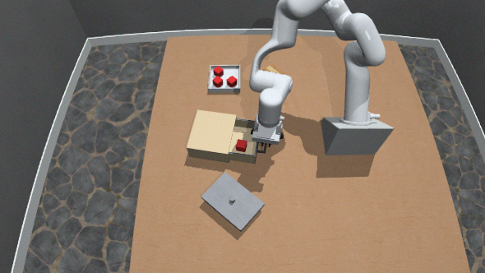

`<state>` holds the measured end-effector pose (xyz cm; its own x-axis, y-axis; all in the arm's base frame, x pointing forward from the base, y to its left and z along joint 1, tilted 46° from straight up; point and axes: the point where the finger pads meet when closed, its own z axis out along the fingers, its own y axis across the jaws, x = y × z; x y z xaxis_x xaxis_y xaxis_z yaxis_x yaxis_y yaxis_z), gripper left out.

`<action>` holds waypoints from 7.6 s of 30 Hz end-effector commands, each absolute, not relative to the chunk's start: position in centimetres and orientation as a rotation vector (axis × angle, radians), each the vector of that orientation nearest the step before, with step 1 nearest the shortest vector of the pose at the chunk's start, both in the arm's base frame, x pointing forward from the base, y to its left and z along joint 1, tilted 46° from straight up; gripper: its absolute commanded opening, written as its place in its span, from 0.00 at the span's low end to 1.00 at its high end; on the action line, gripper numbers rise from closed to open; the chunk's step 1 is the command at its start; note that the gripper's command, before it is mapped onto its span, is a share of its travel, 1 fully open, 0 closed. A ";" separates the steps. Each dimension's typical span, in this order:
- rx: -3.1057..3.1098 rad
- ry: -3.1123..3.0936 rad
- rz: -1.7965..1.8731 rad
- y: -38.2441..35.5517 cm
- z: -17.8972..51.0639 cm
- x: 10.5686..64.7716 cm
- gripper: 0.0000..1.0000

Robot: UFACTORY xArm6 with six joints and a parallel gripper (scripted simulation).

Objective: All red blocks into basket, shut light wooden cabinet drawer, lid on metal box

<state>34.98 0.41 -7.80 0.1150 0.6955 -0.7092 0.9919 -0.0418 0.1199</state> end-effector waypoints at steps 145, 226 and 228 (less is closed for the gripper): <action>0.213 2.779 -1.166 10.5 0.5 43.8 0.66; 0.213 2.779 -1.166 3.2 -6.6 44.5 0.66; 0.213 2.779 -1.166 3.1 -6.7 44.5 0.66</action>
